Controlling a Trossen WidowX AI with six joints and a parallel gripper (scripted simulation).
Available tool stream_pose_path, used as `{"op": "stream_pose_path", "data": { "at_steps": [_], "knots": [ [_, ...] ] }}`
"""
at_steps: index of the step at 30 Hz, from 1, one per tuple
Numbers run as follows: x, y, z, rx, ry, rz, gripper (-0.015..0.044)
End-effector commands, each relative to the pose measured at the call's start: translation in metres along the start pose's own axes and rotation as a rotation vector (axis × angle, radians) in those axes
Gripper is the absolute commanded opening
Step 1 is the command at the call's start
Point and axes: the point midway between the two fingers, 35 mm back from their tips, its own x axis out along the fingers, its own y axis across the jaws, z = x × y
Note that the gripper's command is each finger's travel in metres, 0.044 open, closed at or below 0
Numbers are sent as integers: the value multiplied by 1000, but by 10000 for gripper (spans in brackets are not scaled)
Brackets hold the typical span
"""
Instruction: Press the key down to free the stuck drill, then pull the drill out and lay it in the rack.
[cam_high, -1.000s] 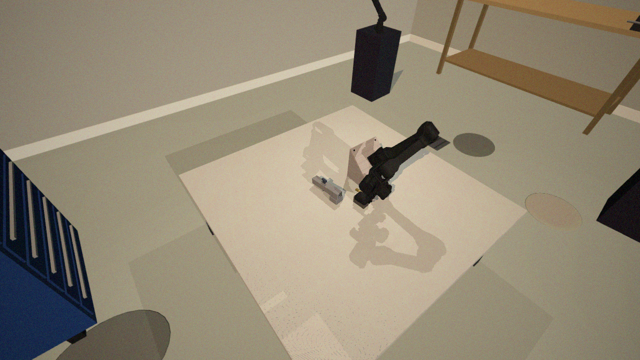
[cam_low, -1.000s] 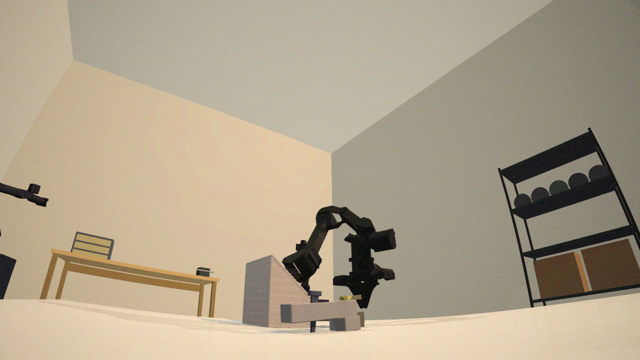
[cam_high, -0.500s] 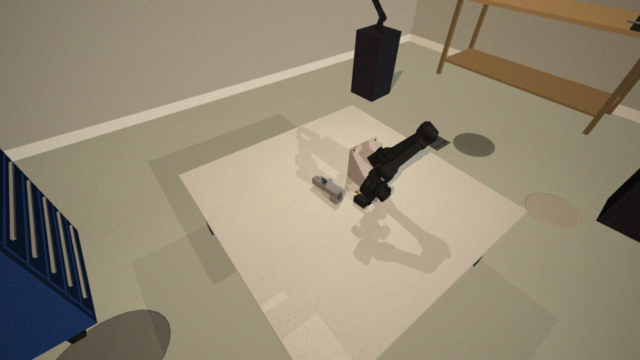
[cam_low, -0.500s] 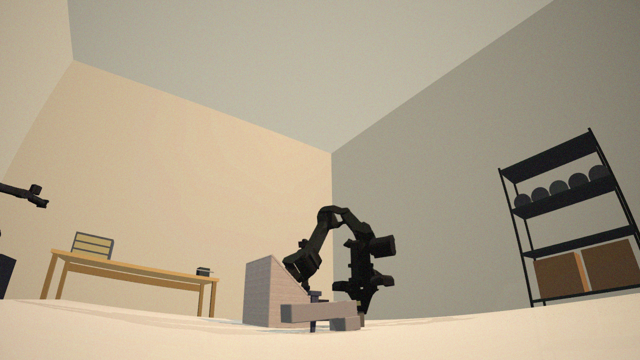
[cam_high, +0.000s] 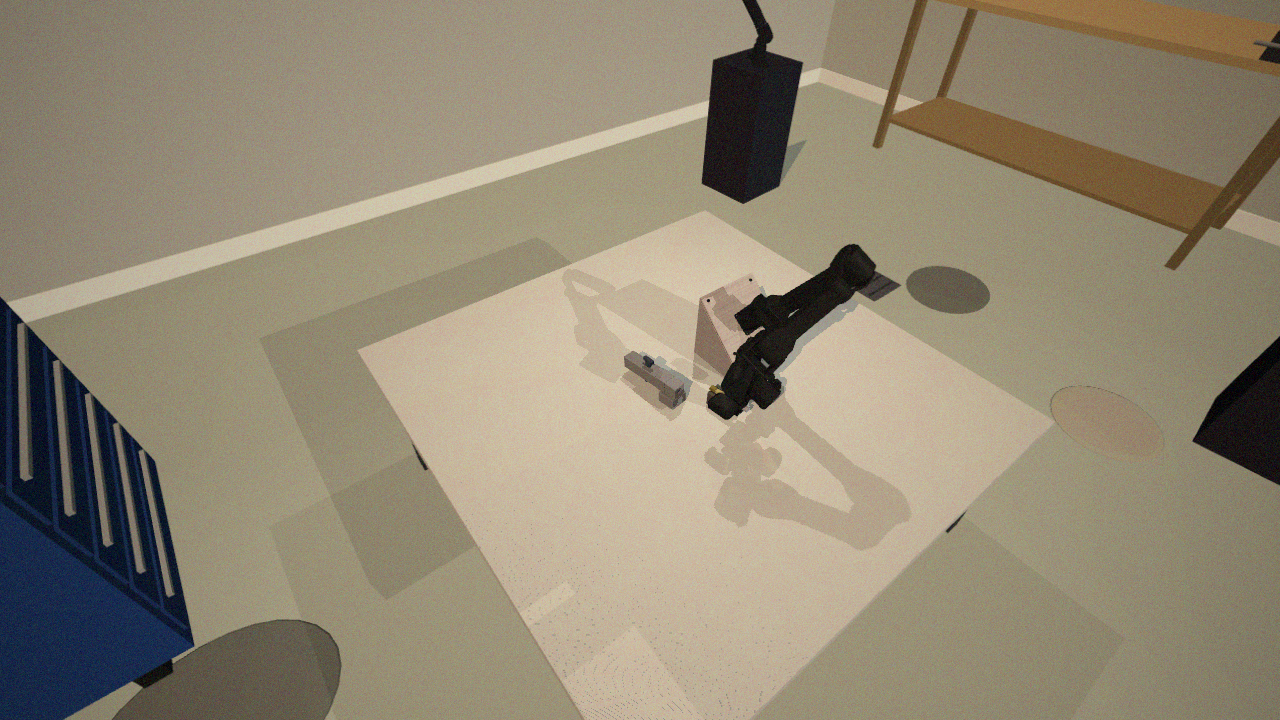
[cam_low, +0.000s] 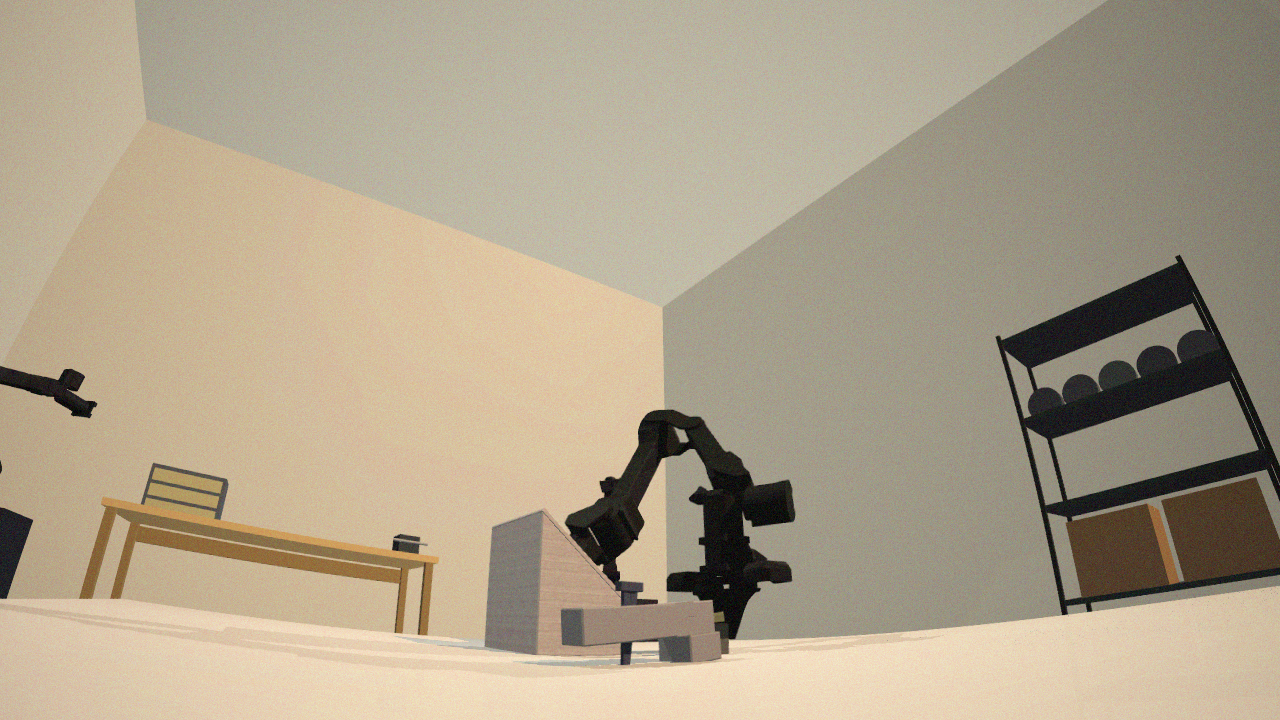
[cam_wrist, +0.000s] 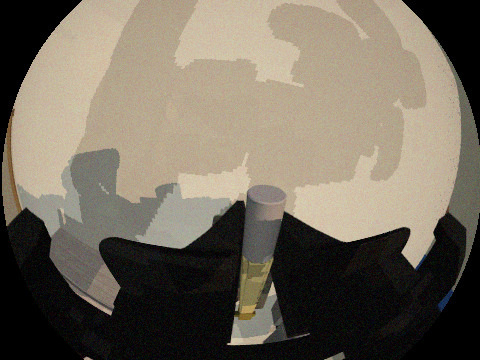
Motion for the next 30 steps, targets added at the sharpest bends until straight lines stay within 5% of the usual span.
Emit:
{"op": "stream_pose_path", "data": {
  "at_steps": [1,30],
  "knots": [
    [6,2,-1,6,5,5,0],
    [18,6,-6,6,5,6,0]
  ]
}}
